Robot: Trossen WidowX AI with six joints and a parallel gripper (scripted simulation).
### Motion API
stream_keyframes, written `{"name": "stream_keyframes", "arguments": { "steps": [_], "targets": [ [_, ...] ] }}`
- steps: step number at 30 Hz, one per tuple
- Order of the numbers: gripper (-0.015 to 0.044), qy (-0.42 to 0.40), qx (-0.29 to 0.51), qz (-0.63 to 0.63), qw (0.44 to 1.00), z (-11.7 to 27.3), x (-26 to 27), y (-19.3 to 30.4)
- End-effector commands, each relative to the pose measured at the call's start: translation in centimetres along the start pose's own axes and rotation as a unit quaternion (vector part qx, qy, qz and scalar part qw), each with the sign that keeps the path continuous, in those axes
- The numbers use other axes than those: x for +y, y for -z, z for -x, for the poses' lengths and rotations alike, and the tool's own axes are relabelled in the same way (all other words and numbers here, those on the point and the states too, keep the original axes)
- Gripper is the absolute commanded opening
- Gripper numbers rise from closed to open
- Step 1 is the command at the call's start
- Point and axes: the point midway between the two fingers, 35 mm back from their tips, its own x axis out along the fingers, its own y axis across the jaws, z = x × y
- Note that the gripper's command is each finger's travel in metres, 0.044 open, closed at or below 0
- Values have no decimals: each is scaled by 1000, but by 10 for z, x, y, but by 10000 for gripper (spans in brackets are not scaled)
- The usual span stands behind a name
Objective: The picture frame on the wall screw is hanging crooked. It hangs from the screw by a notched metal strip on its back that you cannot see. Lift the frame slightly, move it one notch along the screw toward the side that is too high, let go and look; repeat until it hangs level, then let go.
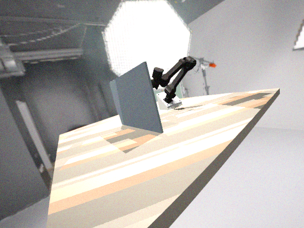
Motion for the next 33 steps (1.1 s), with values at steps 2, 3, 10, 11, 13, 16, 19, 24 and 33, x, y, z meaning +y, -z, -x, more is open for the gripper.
{"name": "stream_keyframes", "arguments": {
  "steps": [2, 3, 10, 11, 13, 16, 19, 24, 33],
  "targets": [
    [0, -7, 5, 1, 1000, 0, 4, 4],
    [0, -7, 5, 1, 1000, 0, 4, 4],
    [0, -7, 5, 1, 1000, 0, 4, 4],
    [0, -7, 5, 1, 1000, 0, 4, 5],
    [0, -7, 5, 1, 1000, 0, 4, 5],
    [0, -7, 5, 1, 1000, 0, 5, 5],
    [0, -7, 5, 1, 1000, 0, 5, 5],
    [0, -7, 5, 1, 1000, 0, 5, 6],
    [0, -7, 5, 1, 1000, 0, 5, 7]
  ]
}}
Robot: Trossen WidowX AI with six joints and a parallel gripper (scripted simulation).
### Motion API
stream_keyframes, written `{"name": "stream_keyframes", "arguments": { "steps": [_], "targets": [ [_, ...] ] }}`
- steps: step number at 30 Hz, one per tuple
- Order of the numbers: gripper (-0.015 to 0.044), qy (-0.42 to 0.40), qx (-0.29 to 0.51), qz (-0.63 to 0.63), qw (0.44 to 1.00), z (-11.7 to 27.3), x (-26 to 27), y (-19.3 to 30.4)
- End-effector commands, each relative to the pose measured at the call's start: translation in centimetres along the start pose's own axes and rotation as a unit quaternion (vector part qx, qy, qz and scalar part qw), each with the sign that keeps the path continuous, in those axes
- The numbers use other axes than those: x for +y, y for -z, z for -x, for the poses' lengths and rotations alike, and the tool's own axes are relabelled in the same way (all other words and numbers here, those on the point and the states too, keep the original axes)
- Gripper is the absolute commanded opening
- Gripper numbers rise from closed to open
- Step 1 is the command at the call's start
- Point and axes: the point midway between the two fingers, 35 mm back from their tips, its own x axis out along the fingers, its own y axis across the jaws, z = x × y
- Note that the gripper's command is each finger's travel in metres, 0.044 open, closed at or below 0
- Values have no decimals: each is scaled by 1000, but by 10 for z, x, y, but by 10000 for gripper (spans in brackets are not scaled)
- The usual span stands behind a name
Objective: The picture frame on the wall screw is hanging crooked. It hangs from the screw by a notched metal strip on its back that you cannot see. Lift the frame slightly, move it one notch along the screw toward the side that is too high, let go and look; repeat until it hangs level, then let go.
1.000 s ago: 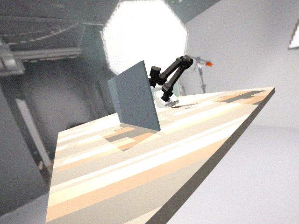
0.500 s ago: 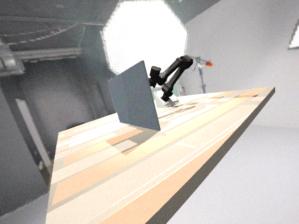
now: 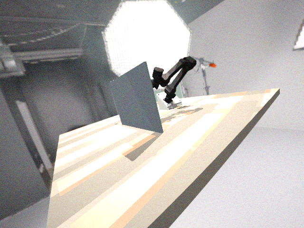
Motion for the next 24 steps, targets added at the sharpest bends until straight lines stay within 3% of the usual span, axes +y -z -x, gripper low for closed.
{"name": "stream_keyframes", "arguments": {
  "steps": [1, 24],
  "targets": [
    [0, -9, 5, 1, 1000, 0, 5, 5],
    [0, -9, 6, 1, 1000, 0, 5, 10]
  ]
}}
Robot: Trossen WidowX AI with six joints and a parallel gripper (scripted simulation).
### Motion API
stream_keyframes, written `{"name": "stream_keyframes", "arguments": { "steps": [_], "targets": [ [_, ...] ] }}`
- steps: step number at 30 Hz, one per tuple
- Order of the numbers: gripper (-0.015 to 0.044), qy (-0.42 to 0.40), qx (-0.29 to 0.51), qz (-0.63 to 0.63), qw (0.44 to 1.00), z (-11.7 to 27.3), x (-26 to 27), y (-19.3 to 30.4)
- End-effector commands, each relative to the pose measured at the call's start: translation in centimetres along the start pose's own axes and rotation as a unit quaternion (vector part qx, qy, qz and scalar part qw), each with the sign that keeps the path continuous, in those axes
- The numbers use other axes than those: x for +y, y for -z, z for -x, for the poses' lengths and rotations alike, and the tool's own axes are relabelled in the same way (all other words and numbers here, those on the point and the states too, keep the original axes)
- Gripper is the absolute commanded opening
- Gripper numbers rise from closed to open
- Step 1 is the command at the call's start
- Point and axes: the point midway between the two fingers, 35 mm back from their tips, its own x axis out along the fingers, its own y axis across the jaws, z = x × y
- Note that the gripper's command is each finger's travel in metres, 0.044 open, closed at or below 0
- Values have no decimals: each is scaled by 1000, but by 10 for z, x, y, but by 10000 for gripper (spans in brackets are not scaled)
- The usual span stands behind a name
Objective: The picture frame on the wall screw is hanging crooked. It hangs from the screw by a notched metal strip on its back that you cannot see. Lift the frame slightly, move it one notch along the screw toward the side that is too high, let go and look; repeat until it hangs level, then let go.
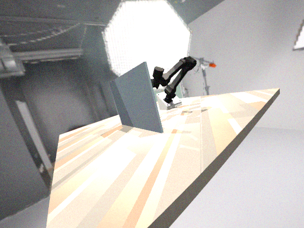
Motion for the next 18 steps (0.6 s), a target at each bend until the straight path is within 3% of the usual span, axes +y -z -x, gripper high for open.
{"name": "stream_keyframes", "arguments": {
  "steps": [1, 18],
  "targets": [
    [0, -10, 4, 1, 1000, 0, 5, 5],
    [0, -10, 4, 1, 1000, 0, 5, 6]
  ]
}}
